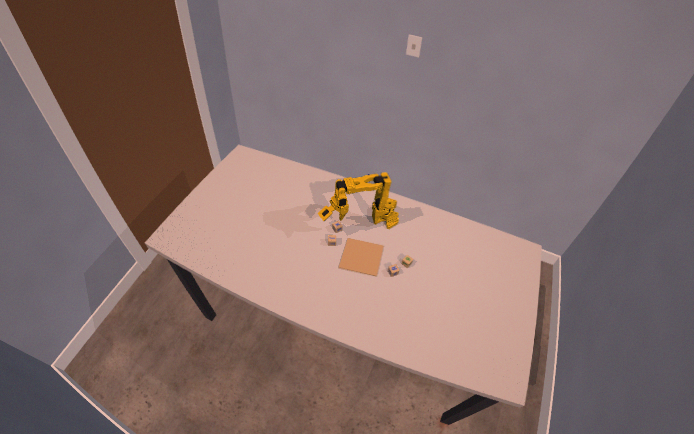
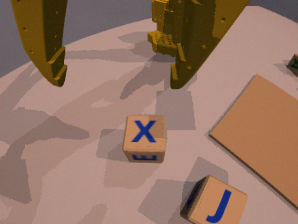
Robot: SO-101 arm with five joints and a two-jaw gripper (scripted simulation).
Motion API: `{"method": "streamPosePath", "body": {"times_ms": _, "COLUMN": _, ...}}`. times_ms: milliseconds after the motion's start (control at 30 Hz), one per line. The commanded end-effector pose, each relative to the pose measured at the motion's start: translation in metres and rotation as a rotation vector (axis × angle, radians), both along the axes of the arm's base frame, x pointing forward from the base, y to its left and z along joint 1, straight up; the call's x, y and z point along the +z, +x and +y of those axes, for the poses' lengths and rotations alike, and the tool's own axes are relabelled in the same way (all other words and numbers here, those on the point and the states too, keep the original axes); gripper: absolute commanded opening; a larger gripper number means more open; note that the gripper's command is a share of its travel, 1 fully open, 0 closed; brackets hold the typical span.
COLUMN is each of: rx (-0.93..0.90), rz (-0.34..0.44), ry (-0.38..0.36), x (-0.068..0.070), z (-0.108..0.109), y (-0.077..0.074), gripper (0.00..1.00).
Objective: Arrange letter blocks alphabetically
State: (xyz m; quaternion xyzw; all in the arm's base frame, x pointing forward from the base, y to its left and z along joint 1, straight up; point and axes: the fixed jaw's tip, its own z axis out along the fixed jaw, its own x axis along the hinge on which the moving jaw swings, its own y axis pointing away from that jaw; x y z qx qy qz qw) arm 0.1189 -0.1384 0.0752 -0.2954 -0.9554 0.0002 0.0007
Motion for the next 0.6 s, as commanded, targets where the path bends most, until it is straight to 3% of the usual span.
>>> {"method": "streamPosePath", "body": {"times_ms": 0, "rx": -0.005, "rz": -0.051, "ry": -0.063, "x": 0.013, "z": -0.006, "y": 0.004, "gripper": 0.36}}
{"method": "streamPosePath", "body": {"times_ms": 167, "rx": -0.005, "rz": -0.096, "ry": -0.12, "x": 0.025, "z": -0.007, "y": 0.005, "gripper": 0.36}}
{"method": "streamPosePath", "body": {"times_ms": 367, "rx": -0.005, "rz": -0.2, "ry": -0.252, "x": 0.052, "z": -0.008, "y": 0.005, "gripper": 0.35}}
{"method": "streamPosePath", "body": {"times_ms": 433, "rx": -0.005, "rz": -0.2, "ry": -0.252, "x": 0.052, "z": -0.008, "y": 0.005, "gripper": 0.35}}
{"method": "streamPosePath", "body": {"times_ms": 567, "rx": -0.005, "rz": -0.274, "ry": -0.346, "x": 0.071, "z": -0.006, "y": 0.004, "gripper": 0.35}}
